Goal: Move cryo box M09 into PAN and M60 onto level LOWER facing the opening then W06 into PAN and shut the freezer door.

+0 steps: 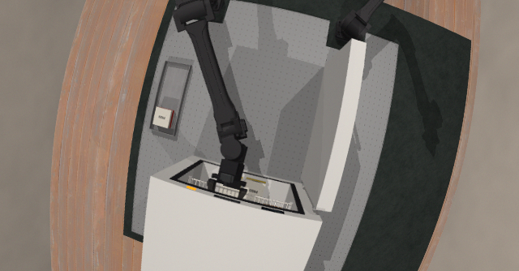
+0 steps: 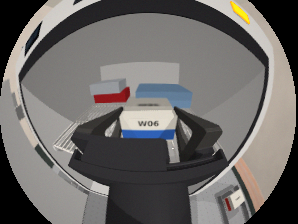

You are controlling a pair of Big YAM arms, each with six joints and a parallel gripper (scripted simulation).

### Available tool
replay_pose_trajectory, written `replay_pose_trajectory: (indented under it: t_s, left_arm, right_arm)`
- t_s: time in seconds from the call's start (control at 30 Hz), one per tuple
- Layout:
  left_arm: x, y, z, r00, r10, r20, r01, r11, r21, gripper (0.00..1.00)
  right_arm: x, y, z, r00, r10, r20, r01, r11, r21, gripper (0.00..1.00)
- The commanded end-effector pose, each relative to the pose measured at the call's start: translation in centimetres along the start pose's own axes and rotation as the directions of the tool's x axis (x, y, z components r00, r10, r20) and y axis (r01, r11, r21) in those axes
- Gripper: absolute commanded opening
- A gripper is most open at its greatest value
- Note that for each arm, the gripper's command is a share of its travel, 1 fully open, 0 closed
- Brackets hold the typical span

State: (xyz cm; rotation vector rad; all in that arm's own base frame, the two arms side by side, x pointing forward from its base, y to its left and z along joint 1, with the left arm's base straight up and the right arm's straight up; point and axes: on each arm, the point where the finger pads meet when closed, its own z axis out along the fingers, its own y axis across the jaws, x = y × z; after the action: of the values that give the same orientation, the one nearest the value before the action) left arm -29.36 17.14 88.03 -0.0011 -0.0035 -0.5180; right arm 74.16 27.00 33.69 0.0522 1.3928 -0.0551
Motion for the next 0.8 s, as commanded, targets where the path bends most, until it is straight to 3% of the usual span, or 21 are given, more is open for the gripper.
replay_pose_trajectory:
  t_s: [0.0,0.07,0.27,0.5,0.53,0.63,0.77]
  left_arm:
    - [1.7,0.0,0.4,0.999,-0.011,-0.033,0.011,1.0,0.0,0.0]
    - [1.7,0.0,0.4,0.999,-0.011,-0.033,0.011,1.0,0.0,0.0]
    - [1.7,0.0,0.4,0.999,-0.011,-0.033,0.011,1.0,0.0,0.0]
    - [1.7,0.0,0.4,0.999,-0.011,-0.033,0.011,1.0,0.0,0.0]
    - [1.7,0.0,0.4,0.999,-0.011,-0.033,0.011,1.0,0.0,0.0]
    - [1.7,0.0,0.4,0.999,-0.011,-0.033,0.011,1.0,0.0,0.0]
    - [1.7,0.0,0.4,0.999,-0.011,-0.033,0.011,1.0,0.0,0.0]
  right_arm:
    - [0.8,0.8,-0.6,1.0,-0.005,0.008,0.005,1.0,-0.007,0.77]
    - [-2.6,0.4,-1.2,0.999,0.017,0.045,-0.017,1.0,-0.004,0.77]
    - [-1.5,0.6,-2.1,0.999,0.009,0.031,-0.009,1.0,-0.005,0.77]
    - [-2.8,0.3,-3.0,0.999,0.018,0.044,-0.018,1.0,-0.004,0.77]
    - [0.6,0.9,-2.9,1.0,-0.005,0.005,0.005,1.0,-0.009,0.77]
    - [-2.9,0.3,-3.6,0.999,0.017,0.044,-0.017,1.0,-0.004,0.77]
    - [-3.0,0.3,-4.3,0.999,0.018,0.043,-0.018,1.0,-0.004,0.77]
